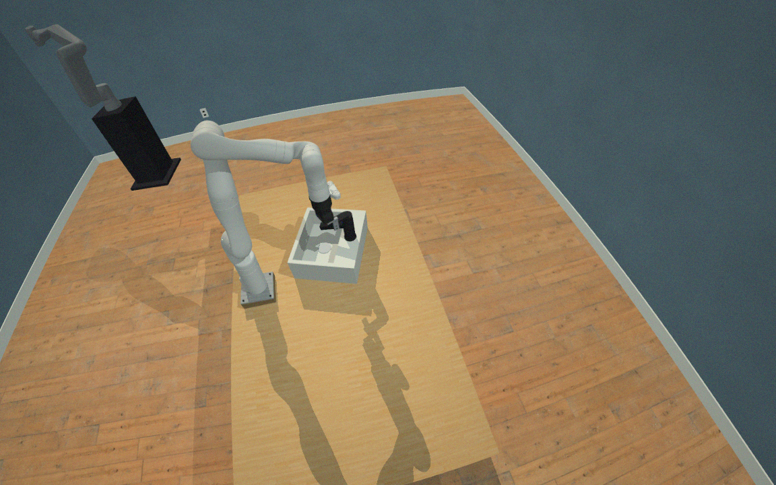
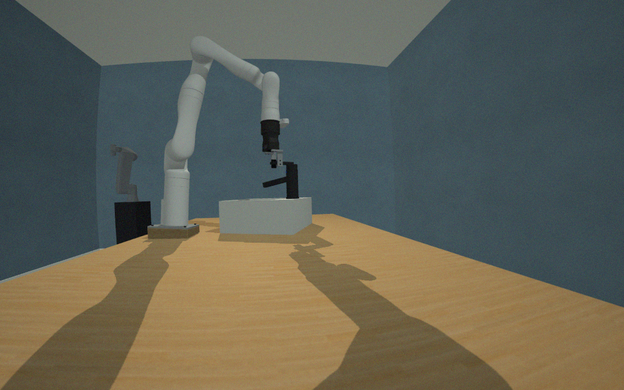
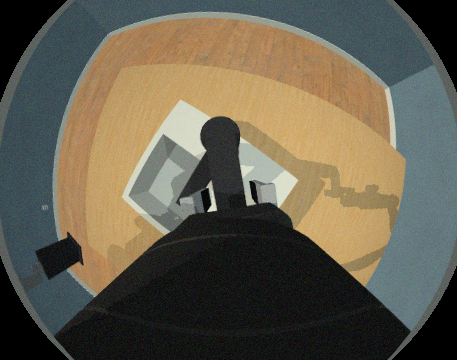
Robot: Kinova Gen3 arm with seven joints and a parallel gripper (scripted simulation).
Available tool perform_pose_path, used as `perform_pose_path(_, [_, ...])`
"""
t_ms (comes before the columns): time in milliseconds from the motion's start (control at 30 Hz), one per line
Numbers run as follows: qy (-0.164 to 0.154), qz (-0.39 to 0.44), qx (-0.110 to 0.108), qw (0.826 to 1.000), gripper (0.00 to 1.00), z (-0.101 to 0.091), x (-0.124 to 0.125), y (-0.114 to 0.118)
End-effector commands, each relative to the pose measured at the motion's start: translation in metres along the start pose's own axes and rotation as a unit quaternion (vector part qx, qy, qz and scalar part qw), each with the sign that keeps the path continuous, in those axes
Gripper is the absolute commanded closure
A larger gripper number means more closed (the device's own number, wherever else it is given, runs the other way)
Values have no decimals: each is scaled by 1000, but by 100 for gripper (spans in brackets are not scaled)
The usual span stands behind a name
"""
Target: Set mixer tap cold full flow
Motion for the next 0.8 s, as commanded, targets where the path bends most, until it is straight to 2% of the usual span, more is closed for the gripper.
perform_pose_path(0, [1,0,0,1000,0,-1,0,0])
perform_pose_path(533, [1,0,0,1000,0,-1,0,0])
perform_pose_path(767, [1,0,0,1000,0,-7,0,0])
Point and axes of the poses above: the point where the finger pads meet when closed, its own z axis out along the fingers, its own y axis across the jaws, x = y × z, the point moved 9 cm from there along -z, back along the fingers, and after that the axes turned 11 degrees about -z, right-handed, at the moved point
